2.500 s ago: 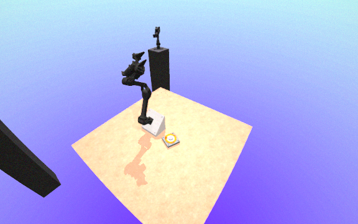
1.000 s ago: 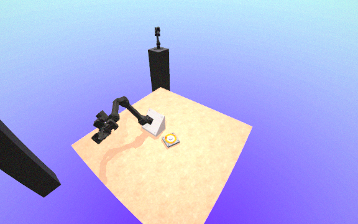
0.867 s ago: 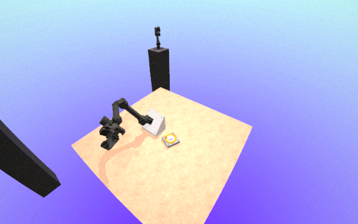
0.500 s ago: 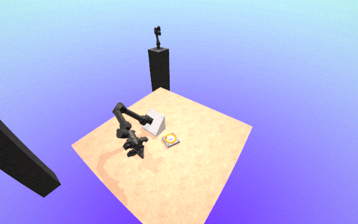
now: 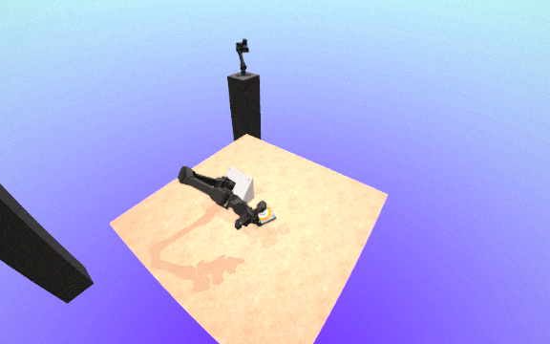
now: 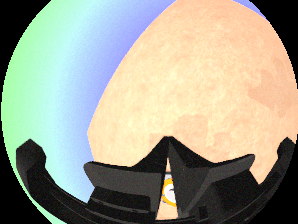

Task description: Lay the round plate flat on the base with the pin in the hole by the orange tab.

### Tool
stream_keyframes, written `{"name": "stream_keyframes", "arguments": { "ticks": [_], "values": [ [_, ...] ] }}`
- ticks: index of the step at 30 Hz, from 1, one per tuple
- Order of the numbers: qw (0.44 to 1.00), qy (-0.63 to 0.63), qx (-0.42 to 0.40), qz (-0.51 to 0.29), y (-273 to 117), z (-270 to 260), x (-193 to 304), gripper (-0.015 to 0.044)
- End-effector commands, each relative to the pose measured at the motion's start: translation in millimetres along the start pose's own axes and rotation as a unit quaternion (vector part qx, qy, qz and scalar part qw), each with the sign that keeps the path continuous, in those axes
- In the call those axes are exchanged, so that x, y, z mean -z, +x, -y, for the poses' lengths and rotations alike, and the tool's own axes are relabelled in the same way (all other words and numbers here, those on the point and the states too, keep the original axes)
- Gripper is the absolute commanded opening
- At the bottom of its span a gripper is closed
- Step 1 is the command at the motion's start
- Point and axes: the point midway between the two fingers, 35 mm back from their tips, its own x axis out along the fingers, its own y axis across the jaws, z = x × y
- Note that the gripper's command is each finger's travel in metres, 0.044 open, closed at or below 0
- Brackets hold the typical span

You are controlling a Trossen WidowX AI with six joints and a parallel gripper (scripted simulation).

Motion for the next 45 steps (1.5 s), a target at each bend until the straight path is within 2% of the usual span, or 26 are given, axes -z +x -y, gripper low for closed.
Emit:
{"name": "stream_keyframes", "arguments": {
  "ticks": [1,5,7,10,20,31,45],
  "values": [
    [0.988,-0.082,0.065,-0.111,15.7,-5.7,74.4,0.0000],
    [0.946,-0.202,0.148,-0.204,12.2,2.7,143.9,0.0000],
    [0.932,-0.234,0.170,-0.220,9.1,7.0,156.5,0.0000],
    [0.872,-0.342,0.237,-0.257,-4.8,23.2,187.1,0.0000],
    [0.867,-0.350,0.242,-0.259,-5.0,25.0,188.0,0.0000],
    [0.867,-0.350,0.243,-0.259,30.1,53.4,199.2,0.0000],
    [0.867,-0.350,0.243,-0.259,26.3,52.7,214.0,0.0000]
  ]
}}
